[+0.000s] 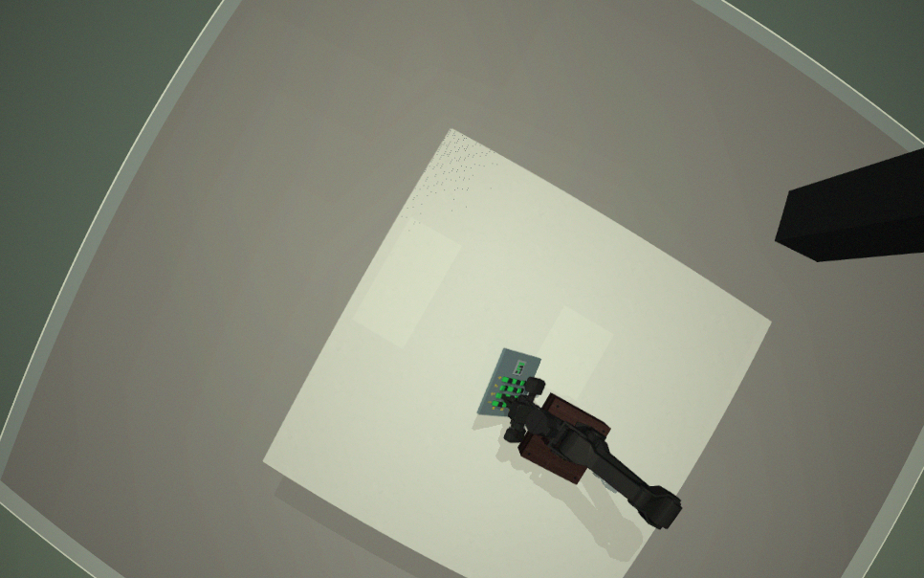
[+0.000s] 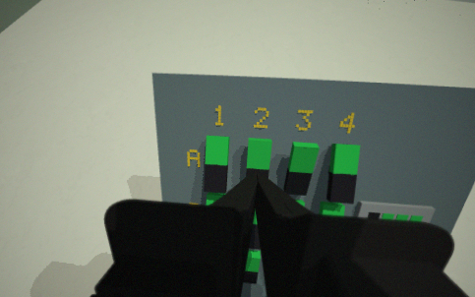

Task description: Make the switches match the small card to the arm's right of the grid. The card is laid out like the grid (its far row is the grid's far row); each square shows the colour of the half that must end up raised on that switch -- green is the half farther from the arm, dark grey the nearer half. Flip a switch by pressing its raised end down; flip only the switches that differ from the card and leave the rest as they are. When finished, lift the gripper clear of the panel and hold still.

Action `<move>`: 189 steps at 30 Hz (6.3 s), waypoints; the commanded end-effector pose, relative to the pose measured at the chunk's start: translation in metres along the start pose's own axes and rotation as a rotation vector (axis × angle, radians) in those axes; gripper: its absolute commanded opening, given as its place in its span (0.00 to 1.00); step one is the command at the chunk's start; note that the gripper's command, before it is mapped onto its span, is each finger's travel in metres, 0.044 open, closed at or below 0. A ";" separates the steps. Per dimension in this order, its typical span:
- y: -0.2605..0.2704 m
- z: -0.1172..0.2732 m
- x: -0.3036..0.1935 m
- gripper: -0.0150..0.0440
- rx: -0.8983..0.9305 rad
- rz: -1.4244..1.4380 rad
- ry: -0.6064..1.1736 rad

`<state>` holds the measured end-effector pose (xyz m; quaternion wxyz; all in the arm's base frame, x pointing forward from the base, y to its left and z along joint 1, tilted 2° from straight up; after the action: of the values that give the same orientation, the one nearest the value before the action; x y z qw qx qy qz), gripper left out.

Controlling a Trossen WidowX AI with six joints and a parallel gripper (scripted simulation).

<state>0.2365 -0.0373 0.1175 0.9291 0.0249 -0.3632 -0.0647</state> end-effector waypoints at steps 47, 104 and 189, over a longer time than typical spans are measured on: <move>-0.051 0.019 0.006 0.25 -0.007 -0.004 0.003; -0.051 0.002 0.006 0.25 -0.007 -0.004 0.002; 0.020 0.009 -0.044 0.25 -0.001 -0.009 0.005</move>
<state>0.1993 -0.0115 0.1040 0.9275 0.0262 -0.3672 -0.0648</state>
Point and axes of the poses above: the point midway between the two fingers, 35 mm back from their tips, its own z axis back along the fingers, its own y axis across the jaws, x = y × z, the point moved 5 cm from there along z, back along the fingers, and after that the axes turned 8 degrees about -z, right-handed, at the moved point
